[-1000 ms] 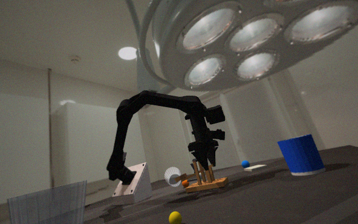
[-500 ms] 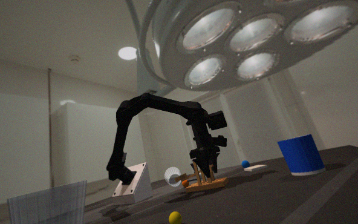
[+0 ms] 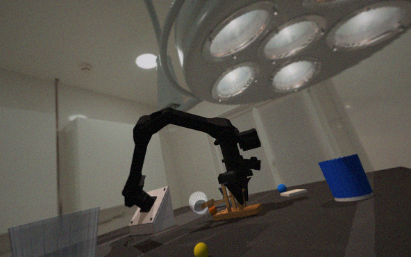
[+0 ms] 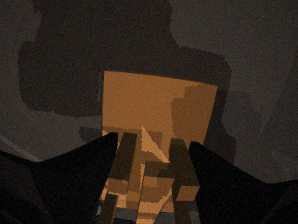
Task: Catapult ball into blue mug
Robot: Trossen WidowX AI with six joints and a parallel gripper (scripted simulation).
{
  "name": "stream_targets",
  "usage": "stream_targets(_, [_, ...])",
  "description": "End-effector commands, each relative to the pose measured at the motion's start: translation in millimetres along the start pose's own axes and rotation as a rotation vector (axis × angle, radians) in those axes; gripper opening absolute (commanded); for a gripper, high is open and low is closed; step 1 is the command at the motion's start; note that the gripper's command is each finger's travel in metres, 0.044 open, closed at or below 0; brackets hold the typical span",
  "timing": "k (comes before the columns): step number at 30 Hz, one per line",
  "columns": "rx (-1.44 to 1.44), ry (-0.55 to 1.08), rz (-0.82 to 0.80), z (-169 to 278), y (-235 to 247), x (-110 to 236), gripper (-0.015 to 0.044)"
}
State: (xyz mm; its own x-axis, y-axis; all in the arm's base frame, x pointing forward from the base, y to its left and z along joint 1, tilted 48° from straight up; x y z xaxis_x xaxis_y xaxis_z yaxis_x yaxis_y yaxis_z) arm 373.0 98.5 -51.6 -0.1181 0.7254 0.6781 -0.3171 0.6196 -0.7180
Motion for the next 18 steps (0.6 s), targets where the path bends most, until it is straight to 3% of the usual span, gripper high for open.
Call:
stream_targets(1, [0.0,0.0,0.0,0,0,0,0.0125])
stream_targets(7, [0.0,0.0,-0.001,0,0,3,0.0065])
stream_targets(10, [0.0,0.0,-0.001,-1,0,39,0.0])
stream_targets(18, [0.004,0.001,0.0,-1,0,48,0.0])
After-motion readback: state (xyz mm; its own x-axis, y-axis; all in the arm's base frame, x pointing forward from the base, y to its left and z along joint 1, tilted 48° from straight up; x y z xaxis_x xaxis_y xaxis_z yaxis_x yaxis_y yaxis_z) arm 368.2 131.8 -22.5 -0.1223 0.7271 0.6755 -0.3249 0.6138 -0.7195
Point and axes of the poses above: the point midway between the two fingers, 35 mm back from their tips, its own x axis back along the fingers, its own y axis across the jaws, z = x × y, the point moved 2 cm from there along x, back along the fingers, and after that the axes turned 4 degrees about x, right-handed, at the moved point
